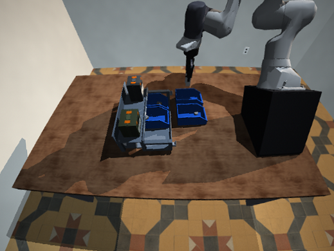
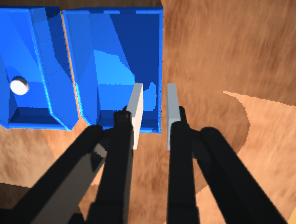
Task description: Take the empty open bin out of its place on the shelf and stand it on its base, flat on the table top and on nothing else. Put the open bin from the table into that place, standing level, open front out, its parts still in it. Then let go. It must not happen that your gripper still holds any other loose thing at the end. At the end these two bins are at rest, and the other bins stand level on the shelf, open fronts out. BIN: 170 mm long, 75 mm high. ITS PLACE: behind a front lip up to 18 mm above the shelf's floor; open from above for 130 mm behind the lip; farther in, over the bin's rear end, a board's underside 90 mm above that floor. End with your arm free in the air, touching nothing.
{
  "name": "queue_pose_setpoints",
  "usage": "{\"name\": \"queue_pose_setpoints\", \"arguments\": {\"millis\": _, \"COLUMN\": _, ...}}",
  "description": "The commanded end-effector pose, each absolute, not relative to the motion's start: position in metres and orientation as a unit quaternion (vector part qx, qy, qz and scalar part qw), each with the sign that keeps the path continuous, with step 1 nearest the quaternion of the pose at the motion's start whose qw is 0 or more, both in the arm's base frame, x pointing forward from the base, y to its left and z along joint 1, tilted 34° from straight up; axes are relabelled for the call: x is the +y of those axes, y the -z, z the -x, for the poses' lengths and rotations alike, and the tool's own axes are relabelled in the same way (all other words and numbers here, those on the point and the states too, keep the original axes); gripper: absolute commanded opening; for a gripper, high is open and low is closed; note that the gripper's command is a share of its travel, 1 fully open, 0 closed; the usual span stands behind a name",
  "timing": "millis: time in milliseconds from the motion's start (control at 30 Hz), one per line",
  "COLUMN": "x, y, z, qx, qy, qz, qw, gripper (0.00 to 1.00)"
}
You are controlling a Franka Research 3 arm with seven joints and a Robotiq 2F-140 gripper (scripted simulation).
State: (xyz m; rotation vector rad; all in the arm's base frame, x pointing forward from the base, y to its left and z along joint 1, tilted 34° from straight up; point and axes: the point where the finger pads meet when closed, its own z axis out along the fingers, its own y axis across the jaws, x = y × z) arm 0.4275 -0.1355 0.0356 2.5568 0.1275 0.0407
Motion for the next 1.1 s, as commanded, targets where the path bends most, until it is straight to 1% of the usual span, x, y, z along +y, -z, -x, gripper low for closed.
{"name": "queue_pose_setpoints", "arguments": {"millis": 0, "x": -0.137, "y": -0.041, "z": -0.421, "qx": 0.043, "qy": -0.009, "qz": -0.955, "qw": 0.292, "gripper": 0.15}}
{"name": "queue_pose_setpoints", "arguments": {"millis": 1067, "x": -0.122, "y": -0.062, "z": -0.42, "qx": 0.043, "qy": -0.009, "qz": -0.955, "qw": 0.292, "gripper": 0.15}}
